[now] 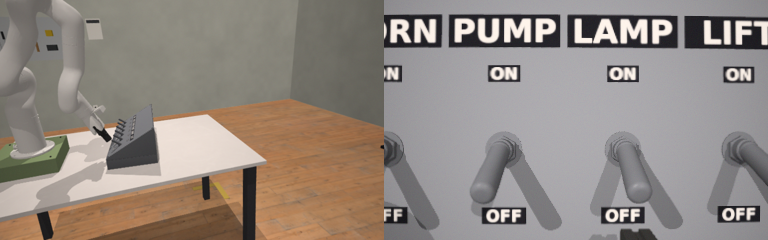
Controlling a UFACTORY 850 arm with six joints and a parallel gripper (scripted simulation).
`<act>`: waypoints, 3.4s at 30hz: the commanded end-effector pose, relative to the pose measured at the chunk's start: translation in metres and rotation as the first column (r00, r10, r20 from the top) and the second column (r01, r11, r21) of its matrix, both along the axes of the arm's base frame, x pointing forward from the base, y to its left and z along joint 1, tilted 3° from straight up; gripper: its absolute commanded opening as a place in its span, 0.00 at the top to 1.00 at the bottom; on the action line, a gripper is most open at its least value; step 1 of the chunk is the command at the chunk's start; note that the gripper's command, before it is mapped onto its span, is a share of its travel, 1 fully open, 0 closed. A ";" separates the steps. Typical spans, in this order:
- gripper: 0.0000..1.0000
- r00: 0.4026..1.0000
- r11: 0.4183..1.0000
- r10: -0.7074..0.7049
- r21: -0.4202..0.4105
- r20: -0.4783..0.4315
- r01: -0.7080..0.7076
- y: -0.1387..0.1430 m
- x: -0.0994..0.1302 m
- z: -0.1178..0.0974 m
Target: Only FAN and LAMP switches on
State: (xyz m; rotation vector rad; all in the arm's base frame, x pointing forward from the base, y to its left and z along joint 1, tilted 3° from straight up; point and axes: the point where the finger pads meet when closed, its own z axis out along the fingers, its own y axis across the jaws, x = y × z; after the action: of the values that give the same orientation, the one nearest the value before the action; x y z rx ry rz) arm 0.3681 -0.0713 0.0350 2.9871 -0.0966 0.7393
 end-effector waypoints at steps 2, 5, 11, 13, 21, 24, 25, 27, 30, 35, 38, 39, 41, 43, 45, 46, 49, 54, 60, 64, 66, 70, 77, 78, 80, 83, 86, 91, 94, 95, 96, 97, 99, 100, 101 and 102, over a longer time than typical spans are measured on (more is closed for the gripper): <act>1.00 1.000 1.000 0.000 0.000 0.001 0.000 0.000 0.001 0.001; 1.00 1.000 1.000 0.000 0.000 0.001 0.000 0.000 0.002 0.001; 1.00 1.000 1.000 0.000 0.000 0.001 0.000 0.000 0.004 0.002; 1.00 1.000 1.000 0.000 0.000 0.001 0.000 0.000 0.005 0.003; 1.00 1.000 1.000 0.000 0.000 0.001 0.000 -0.001 0.009 0.005; 1.00 1.000 1.000 0.000 0.000 0.001 0.000 -0.001 0.011 0.006; 1.00 1.000 1.000 0.000 0.000 0.001 0.000 -0.001 0.012 0.006; 1.00 1.000 1.000 0.000 0.000 0.001 0.000 -0.001 0.014 0.007; 1.00 1.000 1.000 0.000 0.000 0.001 0.000 -0.001 0.016 0.009; 1.00 1.000 1.000 0.000 0.000 0.001 0.000 -0.001 0.019 0.010; 1.00 1.000 1.000 0.000 0.000 0.001 0.000 -0.001 0.021 0.011; 1.00 1.000 1.000 0.000 0.000 0.001 0.000 -0.001 0.022 0.012; 1.00 1.000 1.000 0.000 0.000 0.001 0.000 -0.001 0.024 0.013; 1.00 1.000 1.000 0.000 0.000 0.001 0.000 -0.001 0.025 0.013; 1.00 1.000 1.000 0.000 0.000 0.001 0.000 -0.001 0.026 0.014; 1.00 1.000 1.000 0.000 0.000 0.001 0.000 -0.001 0.027 0.014; 1.00 1.000 1.000 0.000 0.000 0.001 0.000 -0.002 0.029 0.015; 1.00 1.000 1.000 0.000 0.000 0.001 0.000 -0.002 0.030 0.016; 1.00 1.000 1.000 0.000 0.000 0.001 0.000 -0.002 0.033 0.017; 1.00 1.000 1.000 0.000 0.000 0.001 0.000 -0.002 0.033 0.018; 1.00 1.000 1.000 0.000 0.000 0.001 0.000 -0.002 0.034 0.018; 1.00 1.000 1.000 0.000 0.000 0.001 0.000 -0.002 0.034 0.018; 1.00 1.000 1.000 0.000 0.000 0.001 0.000 -0.002 0.034 0.018; 1.00 1.000 1.000 0.000 0.000 0.001 0.000 -0.002 0.034 0.018; 1.00 1.000 1.000 0.000 0.000 0.001 0.000 -0.002 0.034 0.018; 1.00 1.000 1.000 0.000 0.000 0.001 0.000 -0.002 0.034 0.018; 1.00 1.000 1.000 0.000 0.000 0.001 0.000 -0.002 0.034 0.018; 1.00 1.000 1.000 0.000 0.000 0.001 0.000 -0.002 0.030 0.016; 1.00 1.000 1.000 0.000 0.000 0.001 0.000 -0.001 0.026 0.014; 1.00 1.000 1.000 0.000 0.000 0.001 0.000 -0.001 0.025 0.013; 1.00 1.000 1.000 0.000 0.000 0.001 0.000 -0.001 0.024 0.013; 1.00 1.000 1.000 0.000 0.000 0.001 0.000 -0.001 0.023 0.012; 1.00 1.000 1.000 0.000 0.000 0.001 0.000 -0.001 0.022 0.012; 1.00 1.000 1.000 0.000 0.000 0.001 0.000 -0.001 0.022 0.012; 1.00 1.000 1.000 0.000 0.000 0.001 0.000 -0.001 0.022 0.012; 1.00 1.000 1.000 0.000 0.000 0.001 0.000 -0.001 0.022 0.012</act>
State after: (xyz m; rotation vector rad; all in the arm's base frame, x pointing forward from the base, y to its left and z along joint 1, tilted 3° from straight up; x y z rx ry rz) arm 0.3904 -0.0724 0.0468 2.9873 -0.0966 0.7383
